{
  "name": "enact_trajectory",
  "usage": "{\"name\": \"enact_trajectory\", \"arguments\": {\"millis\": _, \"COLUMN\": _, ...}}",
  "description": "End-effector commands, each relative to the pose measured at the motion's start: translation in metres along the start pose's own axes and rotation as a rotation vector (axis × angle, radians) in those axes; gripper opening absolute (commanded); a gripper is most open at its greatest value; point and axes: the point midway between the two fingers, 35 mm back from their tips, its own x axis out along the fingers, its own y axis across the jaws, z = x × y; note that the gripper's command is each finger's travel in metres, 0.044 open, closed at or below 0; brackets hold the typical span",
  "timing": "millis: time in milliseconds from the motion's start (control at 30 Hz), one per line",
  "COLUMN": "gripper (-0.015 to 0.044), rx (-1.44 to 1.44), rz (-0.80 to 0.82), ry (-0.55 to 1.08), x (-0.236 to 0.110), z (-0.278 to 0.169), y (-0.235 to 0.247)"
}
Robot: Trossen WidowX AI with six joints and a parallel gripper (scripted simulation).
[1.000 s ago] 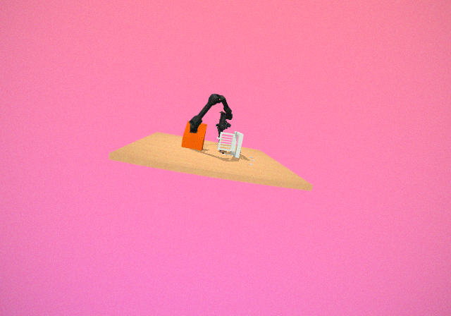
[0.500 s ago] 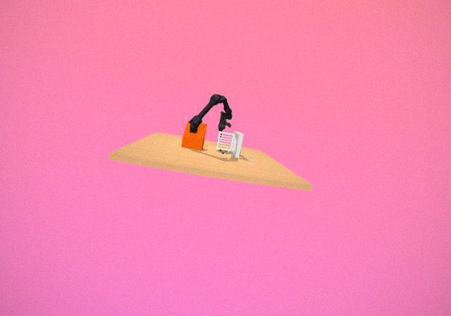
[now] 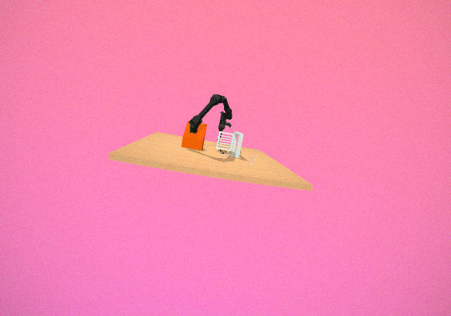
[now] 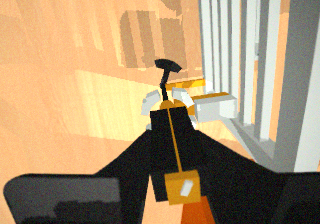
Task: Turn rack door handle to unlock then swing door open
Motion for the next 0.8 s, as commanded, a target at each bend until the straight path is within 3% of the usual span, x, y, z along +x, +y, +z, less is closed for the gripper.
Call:
{"name": "enact_trajectory", "arguments": {"millis": 0, "gripper": 0.0104, "rx": 0.01, "rz": 0.001, "ry": 0.003, "x": 0.0, "z": 0.0, "y": 0.0}}
{"name": "enact_trajectory", "arguments": {"millis": 267, "gripper": 0.0297, "rx": 0.01, "rz": 0.001, "ry": 0.003, "x": 0.0, "z": 0.0, "y": 0.0}}
{"name": "enact_trajectory", "arguments": {"millis": 767, "gripper": 0.0297, "rx": 0.01, "rz": 0.002, "ry": 0.003, "x": -0.022, "z": 0.002, "y": 0.001}}
